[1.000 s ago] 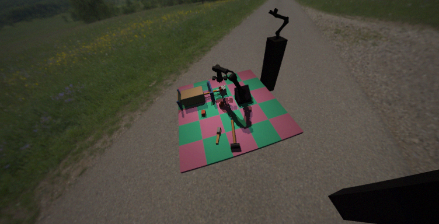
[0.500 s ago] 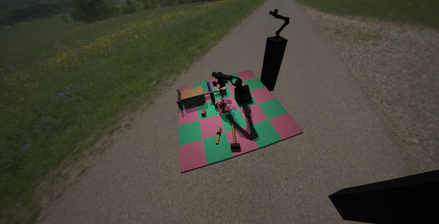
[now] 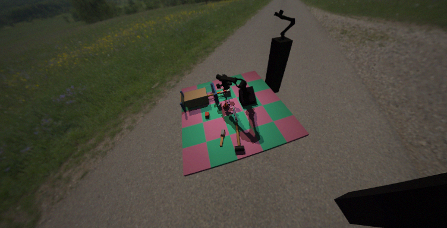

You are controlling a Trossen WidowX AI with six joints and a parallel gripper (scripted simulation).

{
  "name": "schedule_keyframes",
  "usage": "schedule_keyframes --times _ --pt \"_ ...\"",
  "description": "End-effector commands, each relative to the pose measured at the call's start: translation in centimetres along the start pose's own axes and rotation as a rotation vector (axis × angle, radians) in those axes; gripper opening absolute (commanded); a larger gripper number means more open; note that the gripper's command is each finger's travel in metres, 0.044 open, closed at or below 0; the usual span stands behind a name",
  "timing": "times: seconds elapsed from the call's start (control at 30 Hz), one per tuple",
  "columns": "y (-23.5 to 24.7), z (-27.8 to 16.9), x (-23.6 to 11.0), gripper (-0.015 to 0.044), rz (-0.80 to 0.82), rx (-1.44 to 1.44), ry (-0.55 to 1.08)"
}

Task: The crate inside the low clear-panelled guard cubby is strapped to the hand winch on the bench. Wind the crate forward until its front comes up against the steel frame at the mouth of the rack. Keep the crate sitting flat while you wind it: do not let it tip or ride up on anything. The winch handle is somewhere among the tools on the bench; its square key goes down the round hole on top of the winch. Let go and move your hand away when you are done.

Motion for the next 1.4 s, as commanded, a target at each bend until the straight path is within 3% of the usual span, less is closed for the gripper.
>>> schedule_keyframes --times 0.0,1.23,1.37 --pt "-0.1 0.4 0.8 0.044 0.005 0.0 -0.004" --pt "-0.1 2.8 5.5 0.044 0.004 0.0 -0.006" --pt "-0.1 2.6 5.2 0.0335 0.003 -0.003 0.002"
Point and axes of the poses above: the point midway between the two fingers, 35 mm back from their tips, its own x axis out along the fingers, its own y axis across the jaws, z = x × y, the point moved 8 cm from there along -x, back along the fingers, and after that the axes turned 4 degrees about -x, right-handed, at the moved point
